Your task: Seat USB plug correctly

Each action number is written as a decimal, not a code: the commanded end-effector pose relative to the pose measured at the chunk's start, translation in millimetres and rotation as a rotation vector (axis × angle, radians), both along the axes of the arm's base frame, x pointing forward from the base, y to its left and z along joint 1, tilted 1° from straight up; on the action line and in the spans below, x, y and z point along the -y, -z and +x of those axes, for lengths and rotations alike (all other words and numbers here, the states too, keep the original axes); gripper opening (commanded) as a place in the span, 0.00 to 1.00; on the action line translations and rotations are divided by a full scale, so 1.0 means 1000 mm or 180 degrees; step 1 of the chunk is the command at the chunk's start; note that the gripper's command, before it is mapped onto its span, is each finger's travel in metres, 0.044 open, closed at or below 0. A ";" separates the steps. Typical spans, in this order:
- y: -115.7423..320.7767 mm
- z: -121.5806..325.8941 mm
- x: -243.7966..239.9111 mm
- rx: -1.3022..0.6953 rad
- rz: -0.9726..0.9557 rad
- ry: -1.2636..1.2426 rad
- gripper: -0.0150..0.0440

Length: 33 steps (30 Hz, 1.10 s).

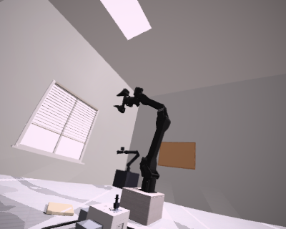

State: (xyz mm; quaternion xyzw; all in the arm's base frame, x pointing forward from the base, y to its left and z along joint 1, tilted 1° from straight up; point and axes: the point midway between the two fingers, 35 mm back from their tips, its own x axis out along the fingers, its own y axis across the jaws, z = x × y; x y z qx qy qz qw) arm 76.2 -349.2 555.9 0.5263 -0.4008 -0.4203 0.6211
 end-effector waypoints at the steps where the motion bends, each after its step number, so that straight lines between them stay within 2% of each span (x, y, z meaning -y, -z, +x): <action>1: 0.047 0.060 0.005 -0.0126 0.0417 -0.0462 1.00; 10: 0.135 0.168 -0.026 -0.0440 0.1187 -0.1274 1.00; 19: 0.224 0.254 -0.102 -0.1007 0.1872 -0.2018 1.00; 26: 0.290 0.293 -0.183 -0.1622 0.2299 -0.2534 1.00; 33: 0.354 0.302 -0.273 -0.2379 0.2633 -0.2973 1.00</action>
